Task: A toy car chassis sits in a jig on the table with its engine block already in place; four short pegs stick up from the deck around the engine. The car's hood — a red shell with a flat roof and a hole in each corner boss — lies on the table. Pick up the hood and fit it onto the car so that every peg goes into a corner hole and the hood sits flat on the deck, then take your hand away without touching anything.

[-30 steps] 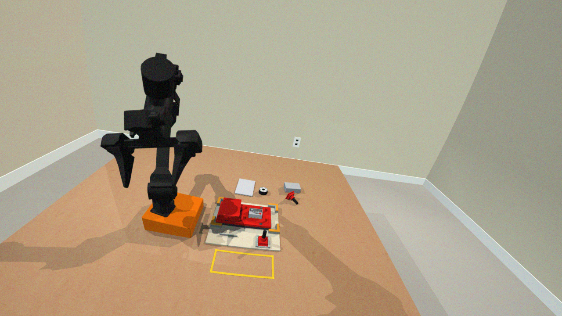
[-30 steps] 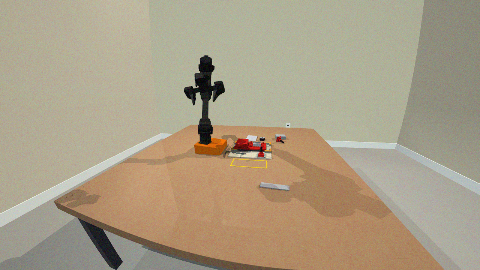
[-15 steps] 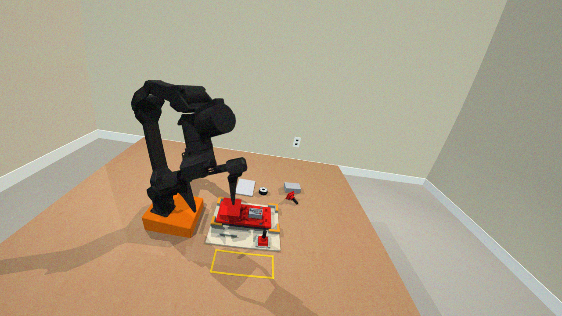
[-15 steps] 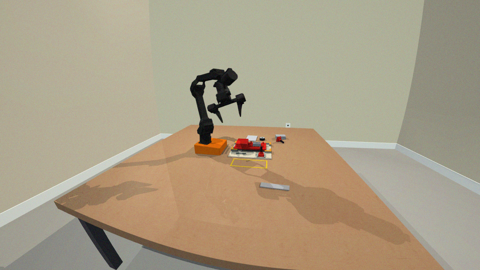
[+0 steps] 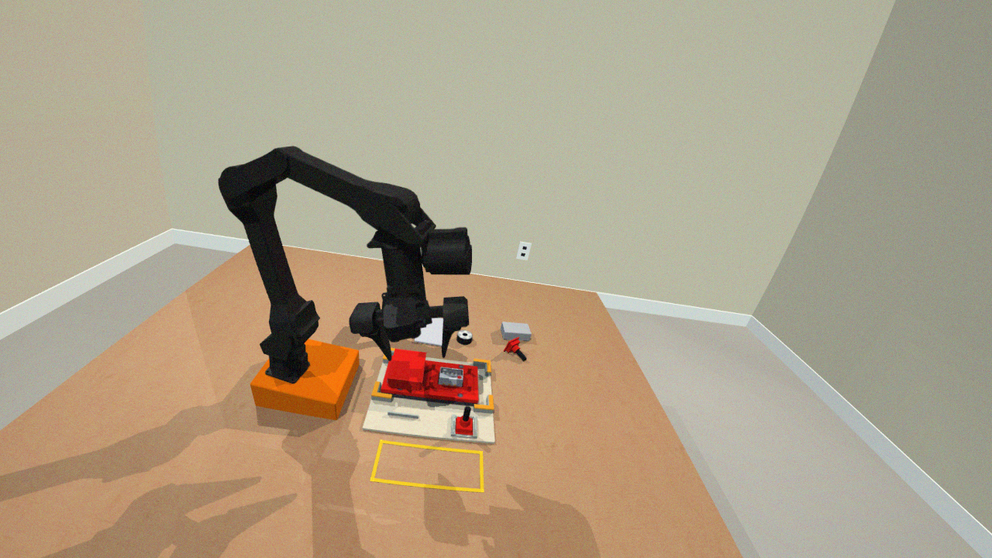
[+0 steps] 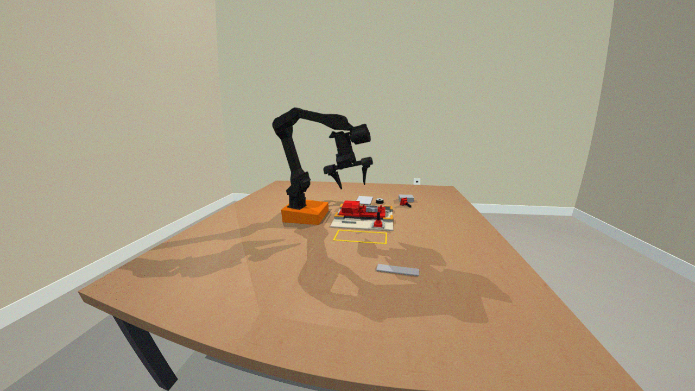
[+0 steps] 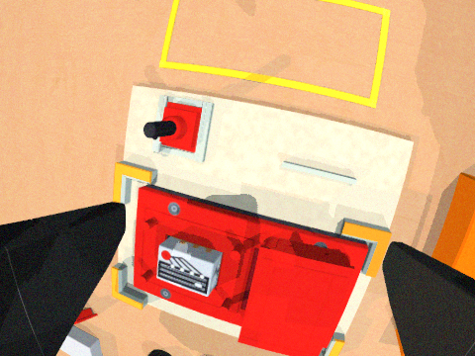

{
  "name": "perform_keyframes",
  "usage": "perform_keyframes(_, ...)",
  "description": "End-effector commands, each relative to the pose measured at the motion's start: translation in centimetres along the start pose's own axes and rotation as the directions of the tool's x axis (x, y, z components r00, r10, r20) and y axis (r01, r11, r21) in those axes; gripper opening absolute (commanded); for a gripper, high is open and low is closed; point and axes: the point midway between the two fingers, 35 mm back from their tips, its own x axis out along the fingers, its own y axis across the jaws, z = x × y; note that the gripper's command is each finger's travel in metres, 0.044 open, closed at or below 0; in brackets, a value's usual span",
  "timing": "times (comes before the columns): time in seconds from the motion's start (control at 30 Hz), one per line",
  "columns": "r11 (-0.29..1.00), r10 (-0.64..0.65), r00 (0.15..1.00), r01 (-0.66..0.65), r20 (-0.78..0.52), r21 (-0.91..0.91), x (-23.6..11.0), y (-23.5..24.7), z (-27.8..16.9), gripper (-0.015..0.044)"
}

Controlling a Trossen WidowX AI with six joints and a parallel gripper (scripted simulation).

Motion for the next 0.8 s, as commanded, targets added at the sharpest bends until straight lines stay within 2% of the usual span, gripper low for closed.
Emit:
perform_keyframes(0.0,0.997,-0.075,0.996,0.076,-0.054,0.012,1.8,-0.5,-3.7,0.044)
perform_keyframes(0.3,0.978,-0.206,0.975,0.208,-0.089,0.015,3.9,-2.4,-10.7,0.044)
perform_keyframes(0.77,0.978,-0.208,0.974,0.21,-0.089,0.015,4.5,-2.5,-10.9,0.044)
